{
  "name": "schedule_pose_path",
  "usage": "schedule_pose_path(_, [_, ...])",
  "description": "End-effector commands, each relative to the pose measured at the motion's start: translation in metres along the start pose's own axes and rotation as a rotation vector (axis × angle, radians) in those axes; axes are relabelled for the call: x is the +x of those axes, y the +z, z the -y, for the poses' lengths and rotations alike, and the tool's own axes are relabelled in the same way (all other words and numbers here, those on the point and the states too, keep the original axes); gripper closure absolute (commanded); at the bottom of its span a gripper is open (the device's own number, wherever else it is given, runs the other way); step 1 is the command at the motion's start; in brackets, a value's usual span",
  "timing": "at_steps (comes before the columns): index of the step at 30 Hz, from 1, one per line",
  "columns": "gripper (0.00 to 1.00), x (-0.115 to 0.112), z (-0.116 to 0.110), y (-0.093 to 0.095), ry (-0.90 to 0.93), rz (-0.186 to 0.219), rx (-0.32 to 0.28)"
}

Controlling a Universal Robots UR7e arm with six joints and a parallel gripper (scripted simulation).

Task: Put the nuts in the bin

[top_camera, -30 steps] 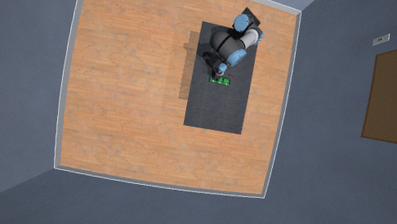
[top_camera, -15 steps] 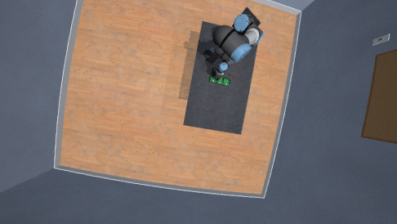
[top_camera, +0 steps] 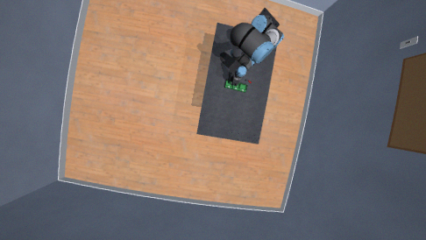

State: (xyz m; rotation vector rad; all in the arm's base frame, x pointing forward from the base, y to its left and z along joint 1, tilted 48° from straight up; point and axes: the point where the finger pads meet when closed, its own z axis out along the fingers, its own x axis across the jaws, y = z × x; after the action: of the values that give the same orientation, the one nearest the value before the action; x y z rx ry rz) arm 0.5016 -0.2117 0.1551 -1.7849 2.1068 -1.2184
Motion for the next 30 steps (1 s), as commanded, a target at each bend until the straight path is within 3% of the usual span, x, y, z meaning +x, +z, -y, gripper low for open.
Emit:
schedule_pose_path(1, [0.69,-0.024,-0.002,0.0,0.001,0.0,-0.003])
schedule_pose_path(11, [0.69,-0.071,-0.001,0.0,0.002,-0.002,0.002])
schedule_pose_path(16, [0.69,-0.071,-0.001,0.0,0.002,-0.002,0.002])
schedule_pose_path(30, [0.69,-0.069,-0.001,0.036,0.003,-0.004,0.001])
